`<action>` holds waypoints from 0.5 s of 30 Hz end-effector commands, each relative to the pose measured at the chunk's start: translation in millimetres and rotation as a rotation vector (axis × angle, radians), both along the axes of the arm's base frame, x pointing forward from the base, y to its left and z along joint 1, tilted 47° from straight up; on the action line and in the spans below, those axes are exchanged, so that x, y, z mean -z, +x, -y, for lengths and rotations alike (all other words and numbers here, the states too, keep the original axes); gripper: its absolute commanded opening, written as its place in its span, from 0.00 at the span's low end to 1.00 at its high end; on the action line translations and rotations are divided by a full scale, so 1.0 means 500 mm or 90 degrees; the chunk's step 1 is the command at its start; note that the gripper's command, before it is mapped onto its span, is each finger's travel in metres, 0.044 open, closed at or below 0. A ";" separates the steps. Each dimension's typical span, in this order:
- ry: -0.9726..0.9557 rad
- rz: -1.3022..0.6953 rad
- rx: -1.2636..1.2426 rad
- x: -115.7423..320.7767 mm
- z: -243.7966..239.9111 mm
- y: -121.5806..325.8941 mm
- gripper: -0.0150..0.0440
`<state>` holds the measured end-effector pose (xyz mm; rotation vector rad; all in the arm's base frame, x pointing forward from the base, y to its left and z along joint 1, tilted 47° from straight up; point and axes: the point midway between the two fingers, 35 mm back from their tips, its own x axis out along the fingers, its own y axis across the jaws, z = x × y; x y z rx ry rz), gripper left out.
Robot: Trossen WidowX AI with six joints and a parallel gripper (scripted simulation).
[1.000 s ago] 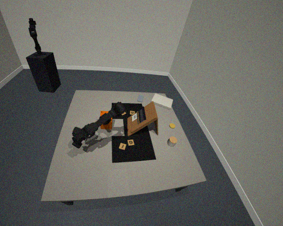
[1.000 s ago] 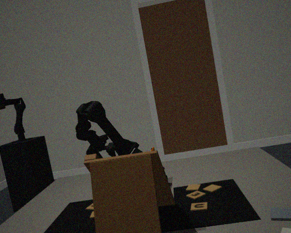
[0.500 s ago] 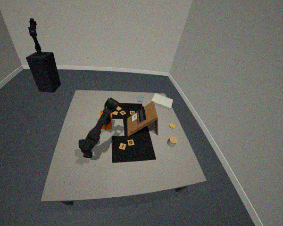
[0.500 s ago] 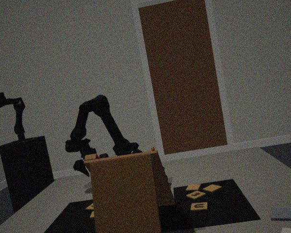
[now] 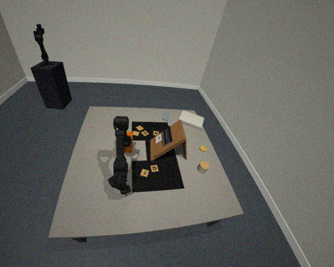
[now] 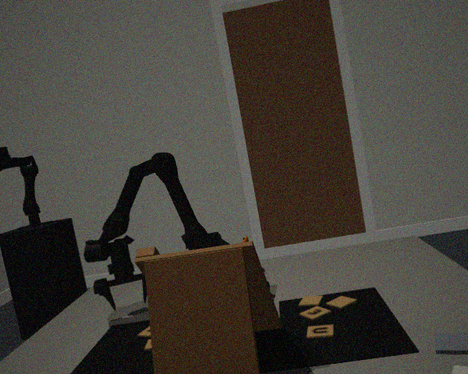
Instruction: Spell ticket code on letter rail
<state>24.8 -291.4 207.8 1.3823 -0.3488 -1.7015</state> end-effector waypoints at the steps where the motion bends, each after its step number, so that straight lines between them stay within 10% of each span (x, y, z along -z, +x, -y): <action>1: -0.016 -0.012 -0.073 -0.009 0.005 0.067 1.00; 15: -0.073 -0.031 -0.354 -0.024 -0.064 0.337 1.00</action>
